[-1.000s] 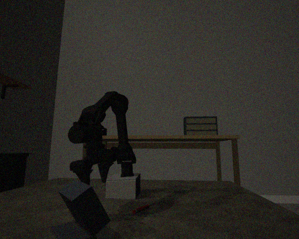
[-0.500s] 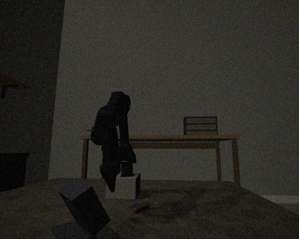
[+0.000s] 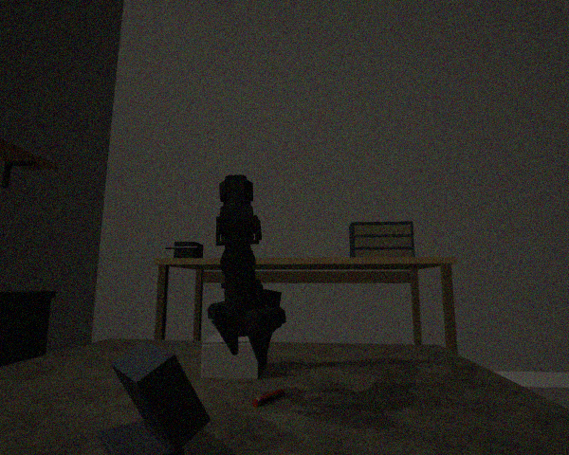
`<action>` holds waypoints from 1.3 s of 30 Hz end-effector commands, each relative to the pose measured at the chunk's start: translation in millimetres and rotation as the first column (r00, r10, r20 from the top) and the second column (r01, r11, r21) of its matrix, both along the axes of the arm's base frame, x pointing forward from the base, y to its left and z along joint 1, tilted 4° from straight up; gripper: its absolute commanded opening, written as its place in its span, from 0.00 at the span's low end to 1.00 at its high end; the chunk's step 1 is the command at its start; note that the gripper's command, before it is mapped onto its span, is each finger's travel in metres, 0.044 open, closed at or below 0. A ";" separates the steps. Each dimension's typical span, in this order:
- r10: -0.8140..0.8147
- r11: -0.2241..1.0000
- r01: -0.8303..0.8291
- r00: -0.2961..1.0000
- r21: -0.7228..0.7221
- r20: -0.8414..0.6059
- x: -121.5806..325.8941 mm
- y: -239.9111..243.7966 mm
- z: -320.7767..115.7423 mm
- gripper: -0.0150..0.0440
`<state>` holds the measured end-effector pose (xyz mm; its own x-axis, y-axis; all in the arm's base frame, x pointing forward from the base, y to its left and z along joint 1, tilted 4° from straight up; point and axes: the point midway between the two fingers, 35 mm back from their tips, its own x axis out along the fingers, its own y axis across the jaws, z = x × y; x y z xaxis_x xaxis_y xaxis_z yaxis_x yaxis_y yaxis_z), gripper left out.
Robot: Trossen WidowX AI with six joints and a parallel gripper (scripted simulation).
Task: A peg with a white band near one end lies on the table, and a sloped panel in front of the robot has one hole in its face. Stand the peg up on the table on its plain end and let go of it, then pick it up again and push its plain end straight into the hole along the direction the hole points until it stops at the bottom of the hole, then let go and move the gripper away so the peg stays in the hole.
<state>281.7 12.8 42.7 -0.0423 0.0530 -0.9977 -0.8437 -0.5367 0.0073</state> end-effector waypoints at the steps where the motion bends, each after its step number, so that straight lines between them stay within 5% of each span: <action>1: 0.120 0.993 -0.120 0.993 0.012 -0.005 -4.2 13.8 -3.6 1.00; 6: 0.238 0.971 -0.237 0.971 0.022 -0.003 -7.5 26.7 -5.7 1.00; 39: 0.235 0.972 -0.235 0.972 0.022 -0.004 -2.5 24.1 -53.2 1.00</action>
<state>281.7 37.2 -3.4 -0.0497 0.0598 -0.9970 -0.6963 -0.7177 -0.0084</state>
